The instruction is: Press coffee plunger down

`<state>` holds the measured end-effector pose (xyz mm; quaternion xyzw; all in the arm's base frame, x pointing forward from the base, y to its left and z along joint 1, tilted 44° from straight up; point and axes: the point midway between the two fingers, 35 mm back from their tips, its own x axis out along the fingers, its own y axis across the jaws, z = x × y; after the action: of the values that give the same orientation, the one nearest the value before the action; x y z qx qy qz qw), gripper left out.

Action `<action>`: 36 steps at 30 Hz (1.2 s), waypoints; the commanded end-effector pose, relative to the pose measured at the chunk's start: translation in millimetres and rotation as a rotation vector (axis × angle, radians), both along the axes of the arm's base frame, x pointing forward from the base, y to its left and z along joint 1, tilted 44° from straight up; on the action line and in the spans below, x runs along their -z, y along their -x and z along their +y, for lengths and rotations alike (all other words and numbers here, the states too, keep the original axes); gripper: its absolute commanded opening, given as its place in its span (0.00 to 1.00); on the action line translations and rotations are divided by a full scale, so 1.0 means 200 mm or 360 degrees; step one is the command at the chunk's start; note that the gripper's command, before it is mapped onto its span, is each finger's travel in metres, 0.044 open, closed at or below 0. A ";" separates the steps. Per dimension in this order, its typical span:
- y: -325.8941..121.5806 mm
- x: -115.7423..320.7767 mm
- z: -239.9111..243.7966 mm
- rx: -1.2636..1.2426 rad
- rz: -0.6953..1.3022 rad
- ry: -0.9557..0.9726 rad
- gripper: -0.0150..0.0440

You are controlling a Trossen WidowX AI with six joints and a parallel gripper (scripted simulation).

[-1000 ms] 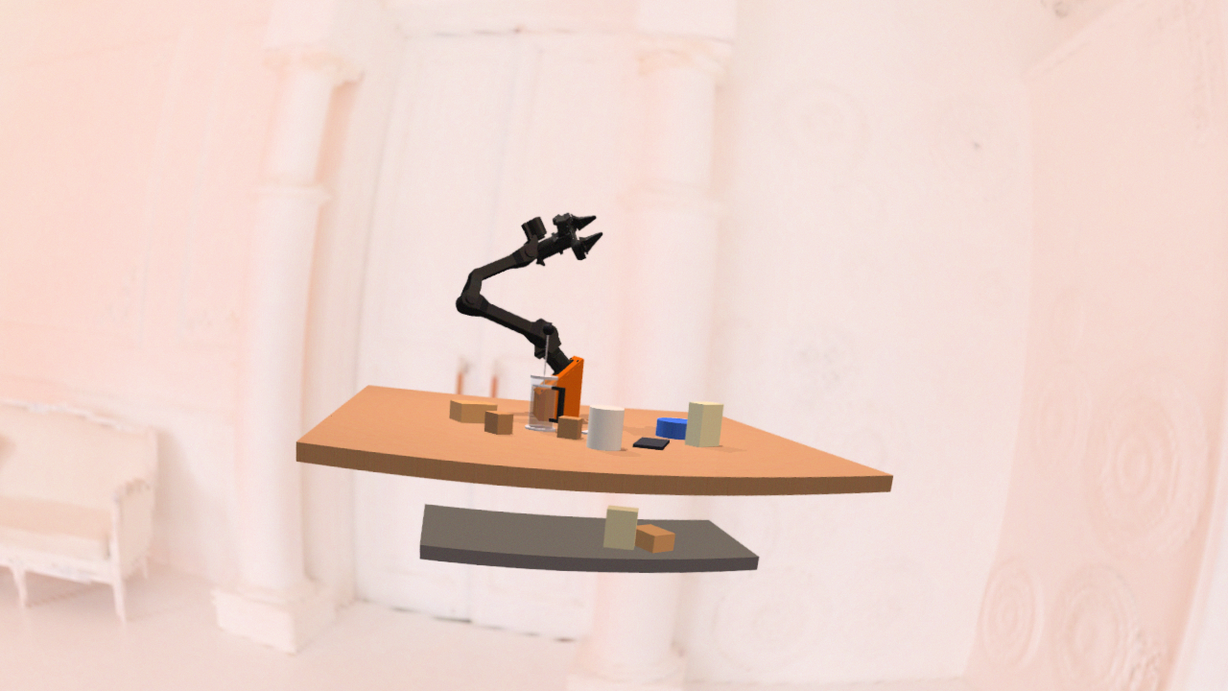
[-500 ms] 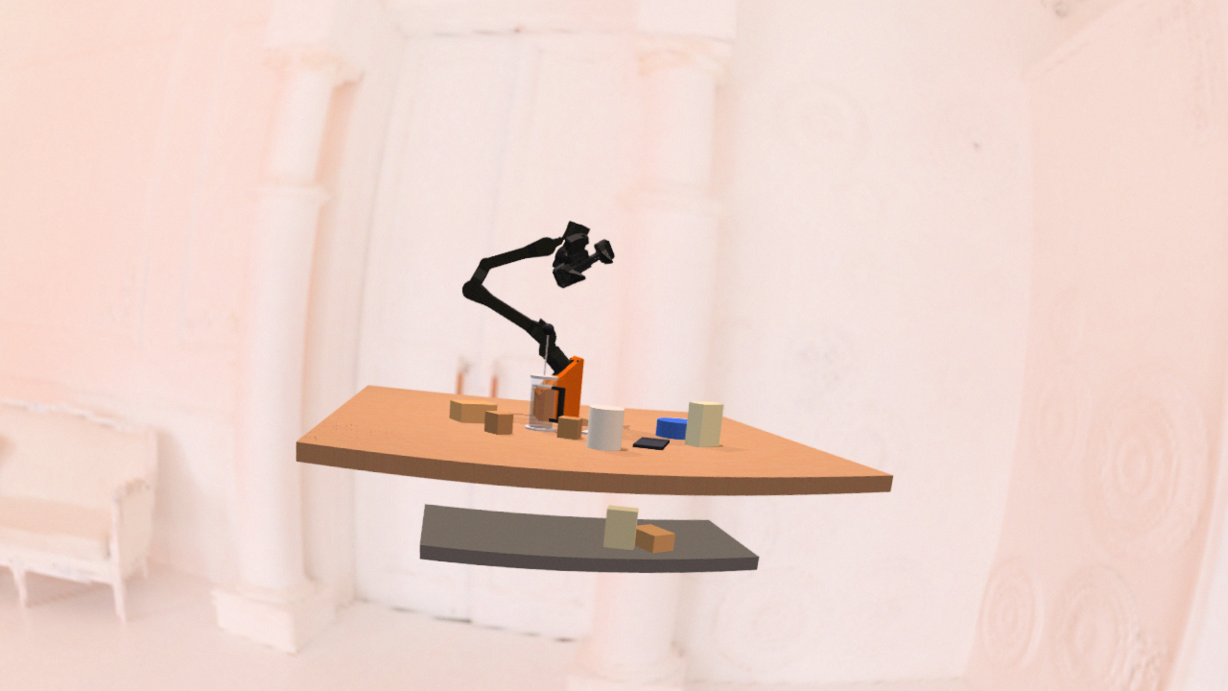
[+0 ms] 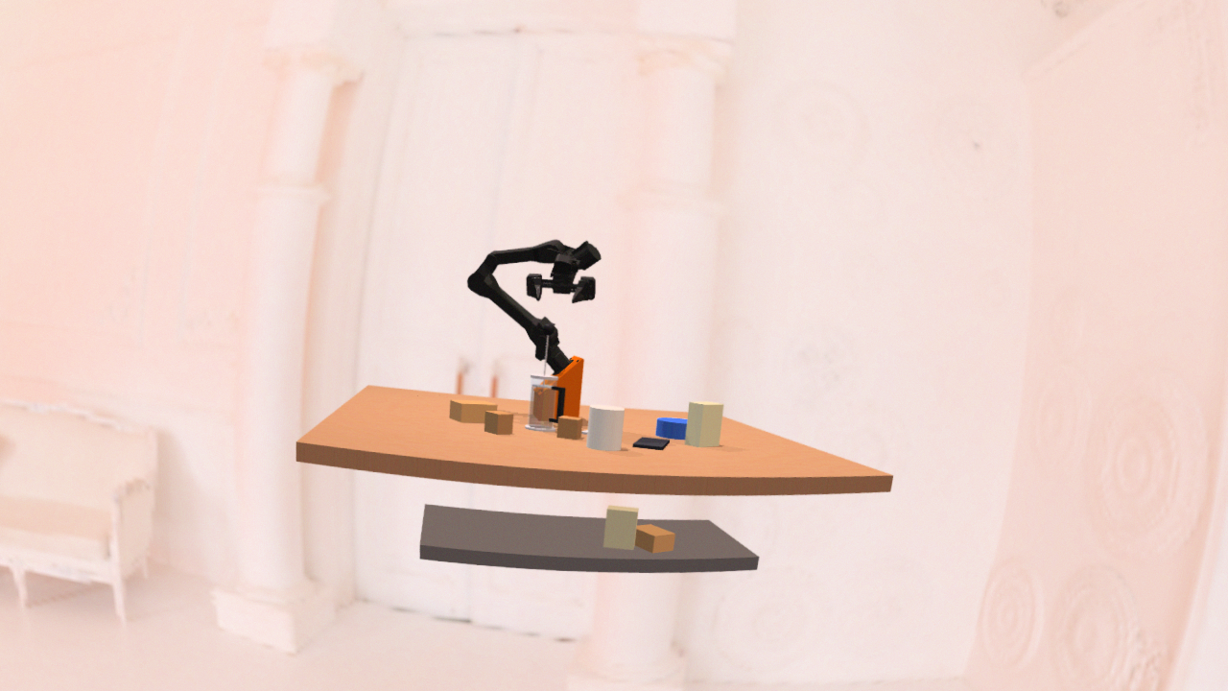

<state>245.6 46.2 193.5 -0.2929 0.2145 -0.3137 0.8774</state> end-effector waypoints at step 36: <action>-0.09 0.22 -0.31 0.0019 0.0012 0.0015 1.00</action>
<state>259.9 -11.9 150.7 -0.2935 0.2182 -0.3207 0.8737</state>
